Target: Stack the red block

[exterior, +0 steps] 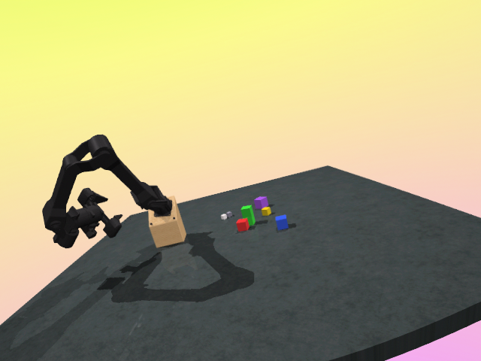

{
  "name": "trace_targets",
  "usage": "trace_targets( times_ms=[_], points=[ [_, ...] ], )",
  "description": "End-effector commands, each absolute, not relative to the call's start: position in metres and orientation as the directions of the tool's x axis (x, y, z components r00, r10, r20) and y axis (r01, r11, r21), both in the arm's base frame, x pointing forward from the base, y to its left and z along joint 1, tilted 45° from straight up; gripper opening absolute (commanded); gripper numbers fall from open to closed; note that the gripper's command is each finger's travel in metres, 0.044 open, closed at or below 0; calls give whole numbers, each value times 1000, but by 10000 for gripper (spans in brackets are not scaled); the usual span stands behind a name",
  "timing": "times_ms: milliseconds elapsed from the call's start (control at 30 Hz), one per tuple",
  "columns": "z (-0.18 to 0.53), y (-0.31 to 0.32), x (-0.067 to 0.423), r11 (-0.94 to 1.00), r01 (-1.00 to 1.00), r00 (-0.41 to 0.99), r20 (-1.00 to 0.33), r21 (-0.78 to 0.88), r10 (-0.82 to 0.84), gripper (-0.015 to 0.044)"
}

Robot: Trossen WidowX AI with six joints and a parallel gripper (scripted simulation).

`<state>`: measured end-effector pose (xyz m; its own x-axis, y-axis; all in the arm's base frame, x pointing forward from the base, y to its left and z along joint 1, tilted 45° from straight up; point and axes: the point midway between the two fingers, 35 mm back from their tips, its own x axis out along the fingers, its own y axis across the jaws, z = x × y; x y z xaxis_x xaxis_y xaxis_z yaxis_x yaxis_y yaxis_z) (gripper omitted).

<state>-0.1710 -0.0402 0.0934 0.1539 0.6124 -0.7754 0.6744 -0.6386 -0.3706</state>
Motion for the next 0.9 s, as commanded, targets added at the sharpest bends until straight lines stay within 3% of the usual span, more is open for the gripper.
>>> trace_targets(
  times_ms=[0,400,867],
  points=[
    [93,-41,-171,-638,675,152,-776,-371,612,426],
    [95,-96,-164,-495,790,-47,-840,-362,540,440],
    [102,-171,-125,-252,905,-250,-908,-342,337,440]
  ],
)
